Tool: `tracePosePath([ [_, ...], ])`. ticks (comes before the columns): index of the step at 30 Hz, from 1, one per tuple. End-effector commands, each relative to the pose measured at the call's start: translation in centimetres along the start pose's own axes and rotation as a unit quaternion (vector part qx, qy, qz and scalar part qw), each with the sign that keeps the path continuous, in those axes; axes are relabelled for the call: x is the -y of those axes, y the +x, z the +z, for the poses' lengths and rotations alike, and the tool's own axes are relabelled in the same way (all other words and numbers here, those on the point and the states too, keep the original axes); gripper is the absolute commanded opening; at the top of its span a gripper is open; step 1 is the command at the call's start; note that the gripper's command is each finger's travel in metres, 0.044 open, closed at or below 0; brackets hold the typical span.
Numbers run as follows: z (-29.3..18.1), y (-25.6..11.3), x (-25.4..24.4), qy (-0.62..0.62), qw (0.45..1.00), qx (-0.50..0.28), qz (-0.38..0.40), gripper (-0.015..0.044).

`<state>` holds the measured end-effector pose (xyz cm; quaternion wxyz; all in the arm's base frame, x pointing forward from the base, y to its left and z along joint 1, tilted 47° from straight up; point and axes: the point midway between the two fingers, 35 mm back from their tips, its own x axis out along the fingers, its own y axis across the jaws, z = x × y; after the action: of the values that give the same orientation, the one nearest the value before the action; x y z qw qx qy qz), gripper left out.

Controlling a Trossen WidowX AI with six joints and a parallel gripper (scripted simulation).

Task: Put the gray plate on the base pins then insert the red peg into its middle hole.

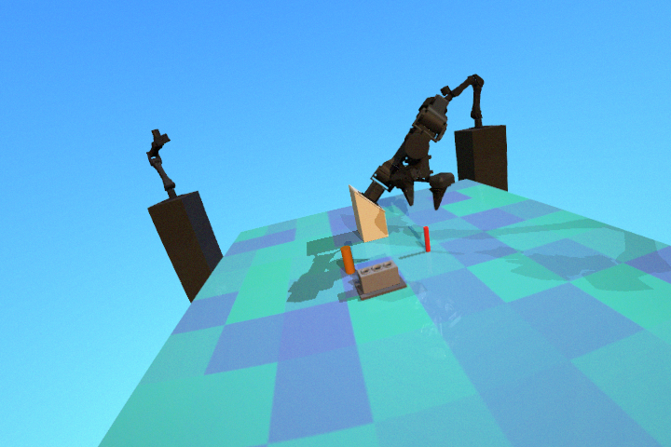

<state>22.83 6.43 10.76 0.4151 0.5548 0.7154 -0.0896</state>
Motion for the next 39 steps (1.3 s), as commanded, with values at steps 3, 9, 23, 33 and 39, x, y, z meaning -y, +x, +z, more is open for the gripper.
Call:
tracePosePath([
  [3,-0.2,1.1,0.1,0.013,1.0,-0.003,0.0,0.044],
  [9,-0.2,3.1,0.1,0.013,1.0,-0.003,0.0,0.044],
  [23,-0.1,5.7,0.0,0.011,1.0,-0.002,0.0,0.044],
  [33,-0.1,7.3,-0.1,0.011,1.0,-0.002,0.0,0.044],
  [39,-0.1,8.3,-0.1,0.012,1.0,-0.003,0.0,0.044],
])
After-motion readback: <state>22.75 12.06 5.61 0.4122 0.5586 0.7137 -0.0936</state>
